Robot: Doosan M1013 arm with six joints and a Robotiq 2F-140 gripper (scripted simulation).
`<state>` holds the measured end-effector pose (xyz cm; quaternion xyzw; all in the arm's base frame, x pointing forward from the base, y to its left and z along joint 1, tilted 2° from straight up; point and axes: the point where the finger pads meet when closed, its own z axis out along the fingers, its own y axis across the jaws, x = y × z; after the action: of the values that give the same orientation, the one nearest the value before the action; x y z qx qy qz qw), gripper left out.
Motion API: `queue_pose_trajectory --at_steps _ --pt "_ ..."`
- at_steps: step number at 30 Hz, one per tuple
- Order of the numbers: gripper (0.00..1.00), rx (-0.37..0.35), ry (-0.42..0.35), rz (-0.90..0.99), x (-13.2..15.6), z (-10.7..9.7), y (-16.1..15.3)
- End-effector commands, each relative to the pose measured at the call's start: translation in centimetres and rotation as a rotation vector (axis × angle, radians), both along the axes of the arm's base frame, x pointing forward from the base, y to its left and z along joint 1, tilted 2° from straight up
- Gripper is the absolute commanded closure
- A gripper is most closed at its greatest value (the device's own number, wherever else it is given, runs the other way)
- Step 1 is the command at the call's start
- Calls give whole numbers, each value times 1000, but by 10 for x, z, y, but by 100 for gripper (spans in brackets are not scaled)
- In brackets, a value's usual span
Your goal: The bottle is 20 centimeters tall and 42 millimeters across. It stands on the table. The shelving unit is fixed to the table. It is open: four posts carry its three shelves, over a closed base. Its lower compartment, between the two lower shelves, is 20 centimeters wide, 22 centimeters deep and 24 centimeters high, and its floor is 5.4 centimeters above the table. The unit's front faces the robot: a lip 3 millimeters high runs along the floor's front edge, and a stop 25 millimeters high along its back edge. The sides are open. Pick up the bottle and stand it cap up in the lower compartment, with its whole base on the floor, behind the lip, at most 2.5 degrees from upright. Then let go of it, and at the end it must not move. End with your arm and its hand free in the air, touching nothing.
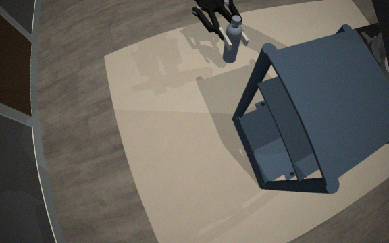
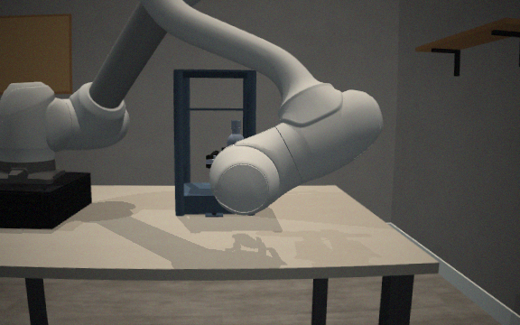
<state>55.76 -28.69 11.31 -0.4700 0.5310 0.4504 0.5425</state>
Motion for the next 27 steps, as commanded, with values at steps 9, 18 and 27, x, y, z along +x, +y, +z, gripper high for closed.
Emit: queue_pose_trajectory --at_steps 9,18,27 --pt "100 -5 -5 -2 6 2 31" --pt "100 -5 -5 -2 9 1 52" --pt "100 -5 -5 -2 12 1 73"
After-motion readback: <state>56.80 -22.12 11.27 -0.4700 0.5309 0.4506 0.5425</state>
